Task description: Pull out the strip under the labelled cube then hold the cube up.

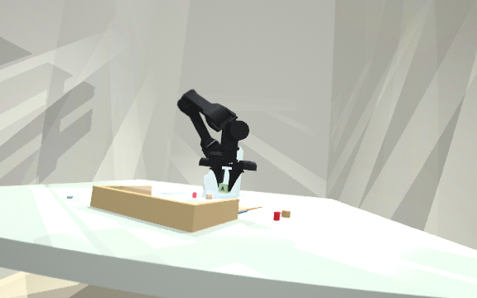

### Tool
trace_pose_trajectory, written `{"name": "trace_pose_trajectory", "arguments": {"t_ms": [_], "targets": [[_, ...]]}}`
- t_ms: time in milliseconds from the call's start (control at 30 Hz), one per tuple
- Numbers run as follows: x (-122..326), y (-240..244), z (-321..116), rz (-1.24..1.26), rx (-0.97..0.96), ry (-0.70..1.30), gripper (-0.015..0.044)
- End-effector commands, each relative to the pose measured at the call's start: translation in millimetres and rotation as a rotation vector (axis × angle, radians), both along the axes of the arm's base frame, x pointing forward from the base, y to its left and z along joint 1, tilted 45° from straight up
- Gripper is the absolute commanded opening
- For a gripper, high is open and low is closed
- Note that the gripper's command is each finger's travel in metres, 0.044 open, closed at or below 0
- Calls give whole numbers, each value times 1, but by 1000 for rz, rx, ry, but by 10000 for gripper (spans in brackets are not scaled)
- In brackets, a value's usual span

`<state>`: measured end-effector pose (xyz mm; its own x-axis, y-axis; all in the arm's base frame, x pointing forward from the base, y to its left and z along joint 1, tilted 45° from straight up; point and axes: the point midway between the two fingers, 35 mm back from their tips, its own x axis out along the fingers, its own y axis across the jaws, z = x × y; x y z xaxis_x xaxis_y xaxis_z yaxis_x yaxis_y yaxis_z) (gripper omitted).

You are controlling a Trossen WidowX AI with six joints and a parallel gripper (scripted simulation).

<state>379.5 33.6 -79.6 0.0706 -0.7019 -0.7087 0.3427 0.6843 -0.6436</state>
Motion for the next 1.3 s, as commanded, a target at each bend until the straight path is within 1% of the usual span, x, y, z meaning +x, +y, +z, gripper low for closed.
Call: {"name": "trace_pose_trajectory", "arguments": {"t_ms": [0,667,800,967,1267], "targets": [[-11,-2,0,-4,3,0,0],[-77,-16,6,-4,2,5,0],[-80,-13,9,-4,3,5,0],[-82,8,30,-4,4,5,0],[-82,9,31,-4,4,5,0]]}}
